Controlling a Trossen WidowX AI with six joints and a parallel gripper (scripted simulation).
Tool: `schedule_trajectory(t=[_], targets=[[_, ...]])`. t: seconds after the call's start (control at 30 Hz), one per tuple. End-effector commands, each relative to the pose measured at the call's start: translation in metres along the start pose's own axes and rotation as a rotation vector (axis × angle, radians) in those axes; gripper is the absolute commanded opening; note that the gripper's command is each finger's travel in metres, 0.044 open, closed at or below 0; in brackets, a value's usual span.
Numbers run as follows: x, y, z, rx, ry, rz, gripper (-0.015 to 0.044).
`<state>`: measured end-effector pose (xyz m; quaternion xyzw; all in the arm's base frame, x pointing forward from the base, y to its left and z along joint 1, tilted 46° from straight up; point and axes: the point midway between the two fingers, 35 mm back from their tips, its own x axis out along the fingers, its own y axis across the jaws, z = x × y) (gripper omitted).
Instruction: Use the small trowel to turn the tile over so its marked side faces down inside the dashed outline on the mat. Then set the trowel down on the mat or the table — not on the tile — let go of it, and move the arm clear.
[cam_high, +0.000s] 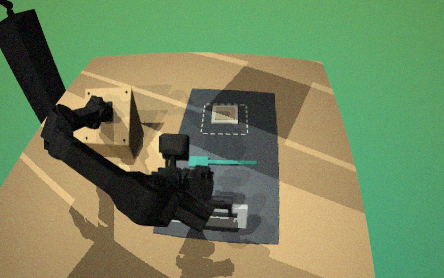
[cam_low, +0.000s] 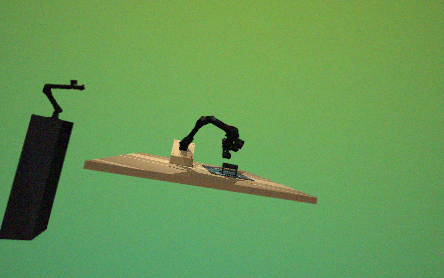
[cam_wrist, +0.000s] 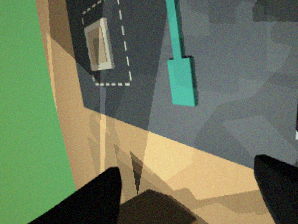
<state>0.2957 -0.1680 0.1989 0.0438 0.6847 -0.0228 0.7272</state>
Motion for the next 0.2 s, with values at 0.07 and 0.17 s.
schedule_trajectory(t=[0.07, 0.17], targets=[[-0.0001, 0.0001, 0.0003, 0.004, -0.002, 0.001, 0.0300], [-0.0001, 0.0001, 0.0003, 0.004, -0.002, 0.001, 0.0300]])
